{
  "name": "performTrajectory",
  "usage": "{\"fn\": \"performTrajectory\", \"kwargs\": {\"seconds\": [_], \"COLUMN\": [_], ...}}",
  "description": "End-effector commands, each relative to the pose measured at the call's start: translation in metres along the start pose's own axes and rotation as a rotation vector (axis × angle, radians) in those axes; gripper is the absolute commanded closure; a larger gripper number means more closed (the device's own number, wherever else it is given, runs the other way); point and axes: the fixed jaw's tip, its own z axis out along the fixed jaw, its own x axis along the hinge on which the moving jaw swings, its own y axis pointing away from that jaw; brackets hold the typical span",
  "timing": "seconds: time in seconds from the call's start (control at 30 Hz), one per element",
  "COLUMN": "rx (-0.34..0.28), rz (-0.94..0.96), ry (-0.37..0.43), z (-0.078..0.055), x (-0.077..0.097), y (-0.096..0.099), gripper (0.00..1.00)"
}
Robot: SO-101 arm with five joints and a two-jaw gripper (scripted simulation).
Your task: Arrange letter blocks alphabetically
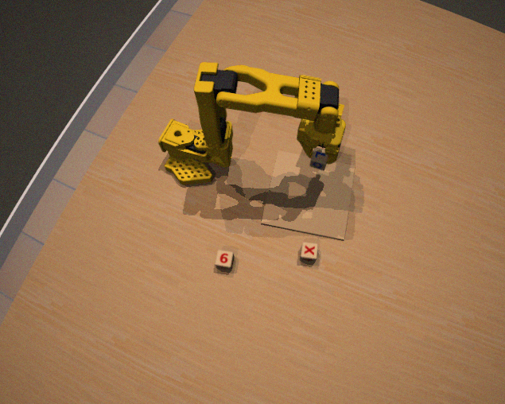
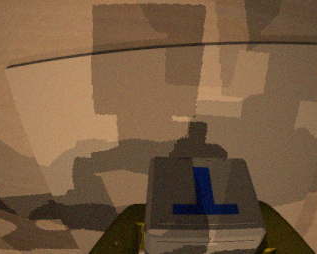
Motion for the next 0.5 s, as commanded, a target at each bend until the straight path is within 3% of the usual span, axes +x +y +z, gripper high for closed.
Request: {"fn": "performTrajectory", "kwargs": {"seconds": [0.0,0.47], "rx": [0.059,0.059], "rz": [-0.001,0.004], "ry": [-0.015,-0.015], "z": [-0.0086,-0.0027], "x": [-0.0025,-0.0028], "y": [-0.0063,-0.0069], "gripper": [1.0,1.0]}}
